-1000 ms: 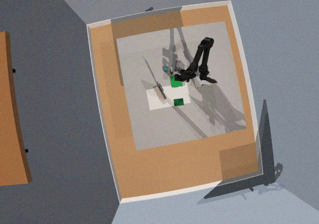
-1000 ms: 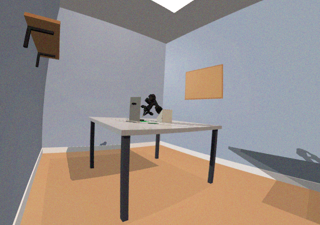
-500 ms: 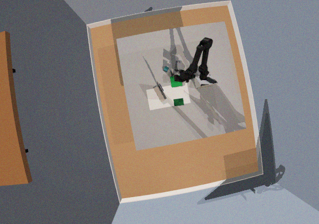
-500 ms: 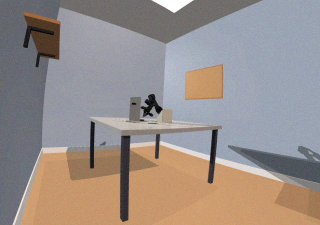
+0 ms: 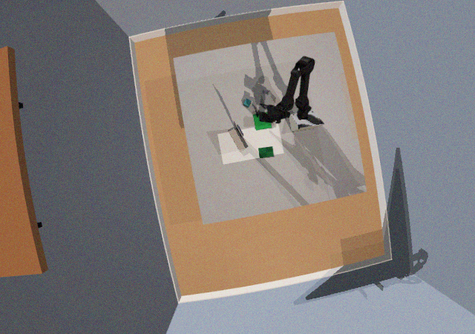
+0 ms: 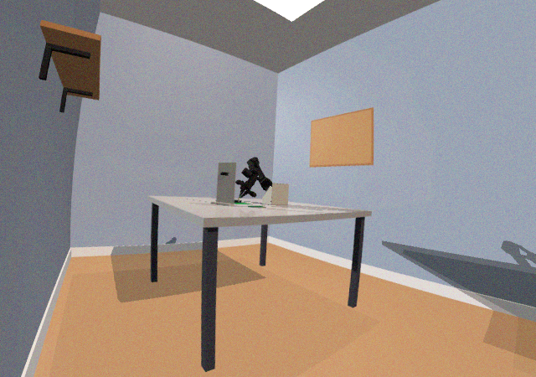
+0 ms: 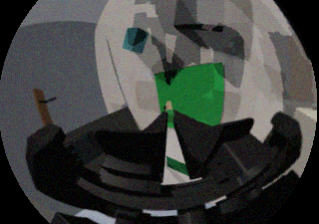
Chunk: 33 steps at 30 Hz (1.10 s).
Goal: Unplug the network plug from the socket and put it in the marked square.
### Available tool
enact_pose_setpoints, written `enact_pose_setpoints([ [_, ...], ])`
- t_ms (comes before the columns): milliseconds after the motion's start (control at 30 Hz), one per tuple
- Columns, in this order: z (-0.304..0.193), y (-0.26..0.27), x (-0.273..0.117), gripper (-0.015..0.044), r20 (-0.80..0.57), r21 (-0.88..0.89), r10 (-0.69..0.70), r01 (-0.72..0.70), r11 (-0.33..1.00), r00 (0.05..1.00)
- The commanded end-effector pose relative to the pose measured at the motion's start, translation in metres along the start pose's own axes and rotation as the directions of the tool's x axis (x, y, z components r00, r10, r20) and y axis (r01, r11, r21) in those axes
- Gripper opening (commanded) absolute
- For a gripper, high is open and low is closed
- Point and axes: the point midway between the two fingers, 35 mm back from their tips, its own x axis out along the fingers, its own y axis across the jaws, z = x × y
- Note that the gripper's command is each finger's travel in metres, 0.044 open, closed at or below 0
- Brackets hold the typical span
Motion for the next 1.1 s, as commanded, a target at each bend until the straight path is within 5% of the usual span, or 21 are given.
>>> enact_pose_setpoints([
  [0,0.0,-0.006,0.003,0.0,-0.003,-0.011,-0.008,0.008,1.0,1.0],
  [1067,0.004,-0.018,0.02,0.0,0.002,-0.014,-0.002,0.002,1.0,1.0],
])
